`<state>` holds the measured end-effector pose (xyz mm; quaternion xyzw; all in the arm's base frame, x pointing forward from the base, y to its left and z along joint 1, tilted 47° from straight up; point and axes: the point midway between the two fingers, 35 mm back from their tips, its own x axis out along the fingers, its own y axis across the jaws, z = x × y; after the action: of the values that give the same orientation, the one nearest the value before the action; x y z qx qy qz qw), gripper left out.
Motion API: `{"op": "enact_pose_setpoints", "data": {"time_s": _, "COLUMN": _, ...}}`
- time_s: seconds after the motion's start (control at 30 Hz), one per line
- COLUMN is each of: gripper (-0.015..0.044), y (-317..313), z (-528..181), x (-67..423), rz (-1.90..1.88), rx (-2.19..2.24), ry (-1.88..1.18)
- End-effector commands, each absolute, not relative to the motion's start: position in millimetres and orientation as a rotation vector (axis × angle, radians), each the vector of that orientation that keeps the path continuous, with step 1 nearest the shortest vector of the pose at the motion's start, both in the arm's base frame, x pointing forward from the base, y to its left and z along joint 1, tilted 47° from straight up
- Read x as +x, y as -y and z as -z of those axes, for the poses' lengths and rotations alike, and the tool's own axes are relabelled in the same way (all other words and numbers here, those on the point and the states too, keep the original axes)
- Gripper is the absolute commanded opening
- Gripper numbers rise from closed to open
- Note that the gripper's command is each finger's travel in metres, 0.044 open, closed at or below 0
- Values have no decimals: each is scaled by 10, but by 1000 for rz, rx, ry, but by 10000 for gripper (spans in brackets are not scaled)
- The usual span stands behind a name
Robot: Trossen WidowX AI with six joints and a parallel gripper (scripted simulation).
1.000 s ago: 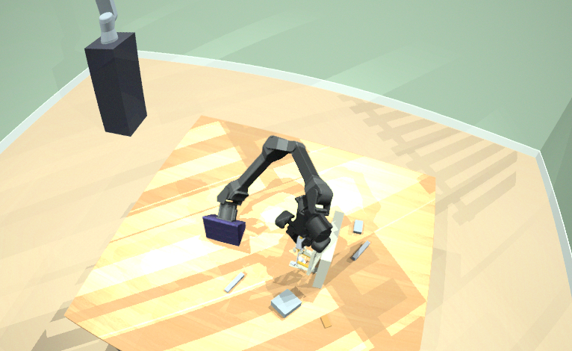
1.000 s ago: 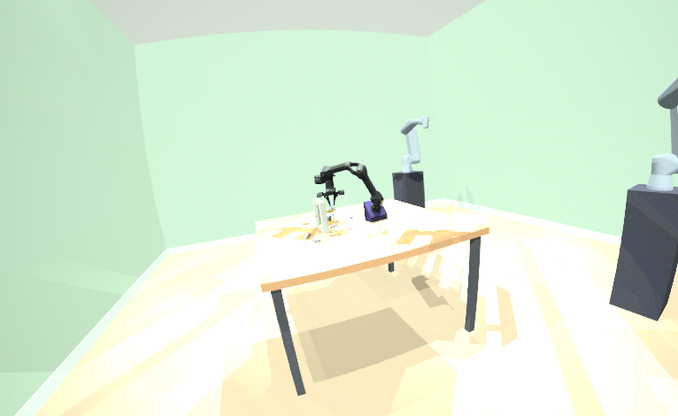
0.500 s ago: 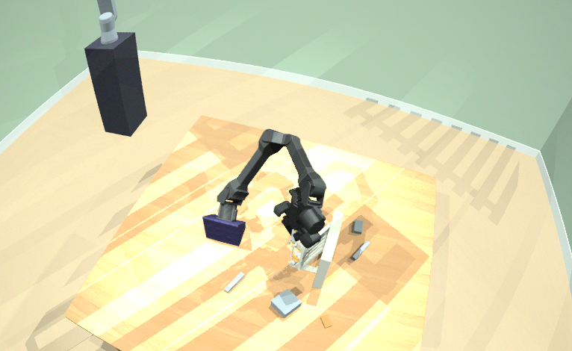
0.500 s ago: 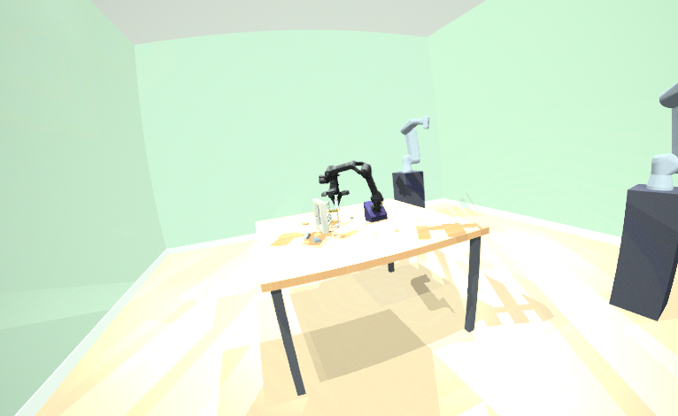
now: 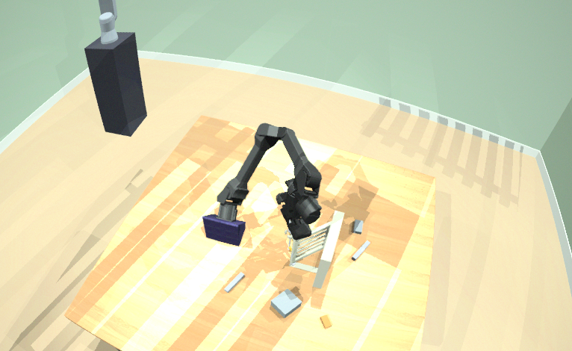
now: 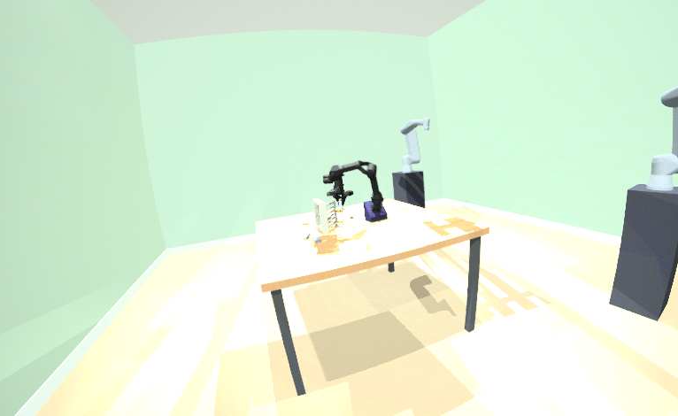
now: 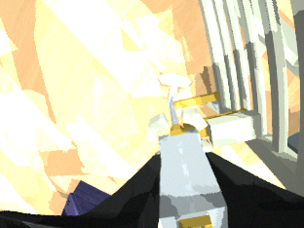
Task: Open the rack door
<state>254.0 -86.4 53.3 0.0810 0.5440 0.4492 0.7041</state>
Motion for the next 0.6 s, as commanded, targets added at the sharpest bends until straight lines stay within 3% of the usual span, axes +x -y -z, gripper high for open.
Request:
{"op": "enact_pose_setpoints", "data": {"time_s": 0.0, "gripper": 9, "y": 795, "z": -605, "x": 2507, "rz": -952, "rx": 242, "ry": -1246}}
{"op": "enact_pose_setpoints", "data": {"time_s": 0.57, "gripper": 9, "y": 527, "z": -881, "x": 2447, "rz": -775, "rx": 465, "ry": -1380}}
